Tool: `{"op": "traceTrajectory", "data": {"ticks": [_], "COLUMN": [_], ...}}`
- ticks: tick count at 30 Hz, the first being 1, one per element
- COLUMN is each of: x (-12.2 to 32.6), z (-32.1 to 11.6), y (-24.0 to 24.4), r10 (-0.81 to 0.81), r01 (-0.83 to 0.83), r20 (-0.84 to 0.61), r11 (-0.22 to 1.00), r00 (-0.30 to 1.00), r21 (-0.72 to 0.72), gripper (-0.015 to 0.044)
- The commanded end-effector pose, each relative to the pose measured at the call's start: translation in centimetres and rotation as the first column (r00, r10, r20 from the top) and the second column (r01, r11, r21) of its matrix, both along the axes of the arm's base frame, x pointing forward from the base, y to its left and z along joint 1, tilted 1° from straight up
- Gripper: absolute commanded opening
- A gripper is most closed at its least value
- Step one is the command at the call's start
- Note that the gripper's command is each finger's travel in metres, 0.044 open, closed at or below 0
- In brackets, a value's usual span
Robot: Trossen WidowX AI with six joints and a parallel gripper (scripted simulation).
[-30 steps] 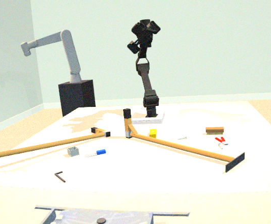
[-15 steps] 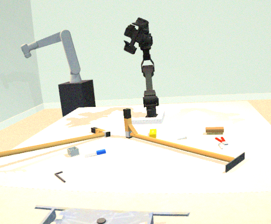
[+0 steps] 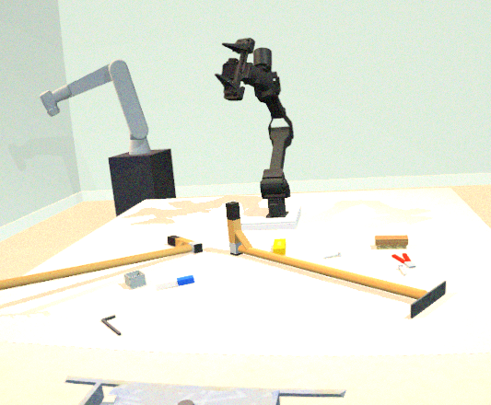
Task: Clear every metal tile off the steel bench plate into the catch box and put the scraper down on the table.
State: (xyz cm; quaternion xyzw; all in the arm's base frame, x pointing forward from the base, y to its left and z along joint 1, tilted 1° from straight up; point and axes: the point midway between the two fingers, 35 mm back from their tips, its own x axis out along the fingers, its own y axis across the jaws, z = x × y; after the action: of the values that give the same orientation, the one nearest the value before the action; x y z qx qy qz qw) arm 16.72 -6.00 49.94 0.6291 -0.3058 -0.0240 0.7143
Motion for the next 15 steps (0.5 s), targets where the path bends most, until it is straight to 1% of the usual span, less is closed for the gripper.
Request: {"op": "traceTrajectory", "data": {"ticks": [1,8,15], "x": [-1.0,-3.2,-5.7], "z": [0.0,0.4,0.6], "y": [-1.2,-2.9,-4.2], "r10": [-0.037,-0.104,-0.172], "r01": [0.03,0.049,0.033], "r20": [0.087,0.249,0.411], "r11": [0.996,0.975,0.945], "r00": [0.996,0.963,0.895], "r21": [0.087,0.218,0.325], "gripper": [0.044,0.044,0.044]}}
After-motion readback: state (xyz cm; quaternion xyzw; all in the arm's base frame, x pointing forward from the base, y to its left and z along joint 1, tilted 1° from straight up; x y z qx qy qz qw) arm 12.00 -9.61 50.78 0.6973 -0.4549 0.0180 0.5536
